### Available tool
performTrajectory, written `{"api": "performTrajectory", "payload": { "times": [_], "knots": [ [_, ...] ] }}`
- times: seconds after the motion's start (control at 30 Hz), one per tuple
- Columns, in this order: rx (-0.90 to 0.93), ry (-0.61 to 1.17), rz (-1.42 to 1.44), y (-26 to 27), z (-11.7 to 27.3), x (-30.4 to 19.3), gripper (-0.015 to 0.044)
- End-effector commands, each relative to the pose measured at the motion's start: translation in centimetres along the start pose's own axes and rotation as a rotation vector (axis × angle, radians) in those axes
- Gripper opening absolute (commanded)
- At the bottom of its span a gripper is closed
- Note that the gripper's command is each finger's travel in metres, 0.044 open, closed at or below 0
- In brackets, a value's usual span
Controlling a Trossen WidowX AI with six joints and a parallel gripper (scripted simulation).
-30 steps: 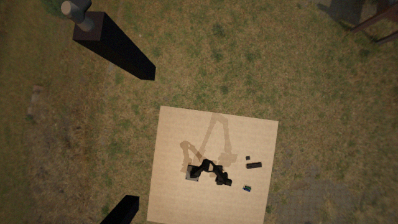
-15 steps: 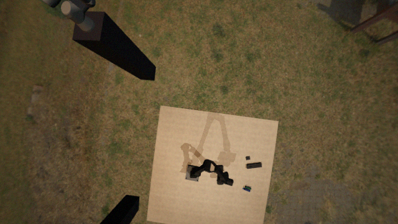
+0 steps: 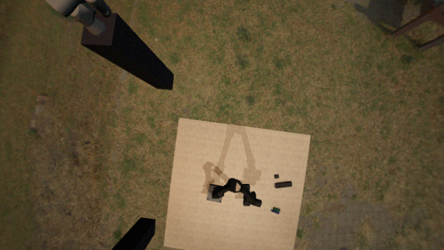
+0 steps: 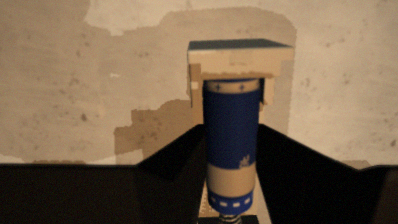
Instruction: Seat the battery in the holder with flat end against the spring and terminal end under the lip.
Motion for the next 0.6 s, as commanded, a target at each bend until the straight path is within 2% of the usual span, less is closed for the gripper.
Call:
{"api": "performTrajectory", "payload": {
  "times": [0.0,0.27,0.4,0.57],
  "knots": [
    [0.000,0.004,-0.006,-0.05,-0.02,0.15,0.0069],
    [0.001,0.004,-0.006,-0.07,-0.01,0.16,0.0069],
    [0.001,0.004,-0.006,-0.07,-0.01,0.16,0.0172],
    [0.001,0.004,-0.005,-0.10,0.36,0.17,0.0172]
  ]
}}
Point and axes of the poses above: the point midway between the two fingers, 35 mm back from their tips, its own z axis back along the fingers, its own y axis across the jaws, x = y × z, the point moved 3 cm from there along z, back along the fingers, and after that the axes turned 5 degrees about z, right-handed, at the moved point
